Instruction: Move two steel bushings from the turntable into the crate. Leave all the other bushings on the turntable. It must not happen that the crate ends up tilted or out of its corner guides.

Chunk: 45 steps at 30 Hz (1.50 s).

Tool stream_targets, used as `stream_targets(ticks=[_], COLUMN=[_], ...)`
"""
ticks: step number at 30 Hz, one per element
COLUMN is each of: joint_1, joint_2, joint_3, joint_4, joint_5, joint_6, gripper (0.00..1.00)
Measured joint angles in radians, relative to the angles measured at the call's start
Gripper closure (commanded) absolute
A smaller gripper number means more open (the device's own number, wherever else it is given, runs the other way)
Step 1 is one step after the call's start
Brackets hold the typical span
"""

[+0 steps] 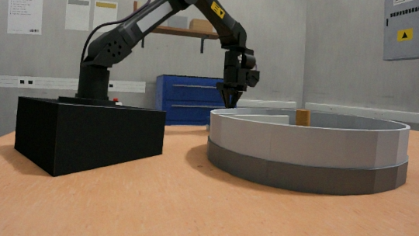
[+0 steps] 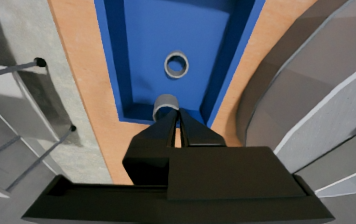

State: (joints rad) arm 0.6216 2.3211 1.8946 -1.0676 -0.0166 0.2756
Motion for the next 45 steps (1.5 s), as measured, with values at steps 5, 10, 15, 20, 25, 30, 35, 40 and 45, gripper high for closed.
stream_targets(ticks=[5, 10, 15, 20, 25, 30, 35, 40, 45], joint_1=[0.0, 0.0, 0.0, 0.0, 0.0, 0.004, 0.006, 0.006, 0.006], joint_2=[0.0, 0.0, 0.0, 0.0, 0.0, 0.0, 0.0, 0.0, 0.0], joint_3=[0.0, 0.0, 0.0, 0.0, -0.01, -0.035, -0.035, -0.035, -0.035], joint_4=[0.0, 0.0, 0.0, 0.0, 0.008, 0.012, 0.018, 0.018, 0.018], joint_5=[0.0, 0.0, 0.0, 0.0, 0.0, 0.0, 0.001, 0.001, 0.001], joint_6=[0.0, 0.0, 0.0, 0.0, 0.001, 0.003, 0.003, 0.003, 0.003], gripper=[1.0, 1.0, 1.0, 1.0, 1.0, 1.0, 1.0, 1.0, 1.0])
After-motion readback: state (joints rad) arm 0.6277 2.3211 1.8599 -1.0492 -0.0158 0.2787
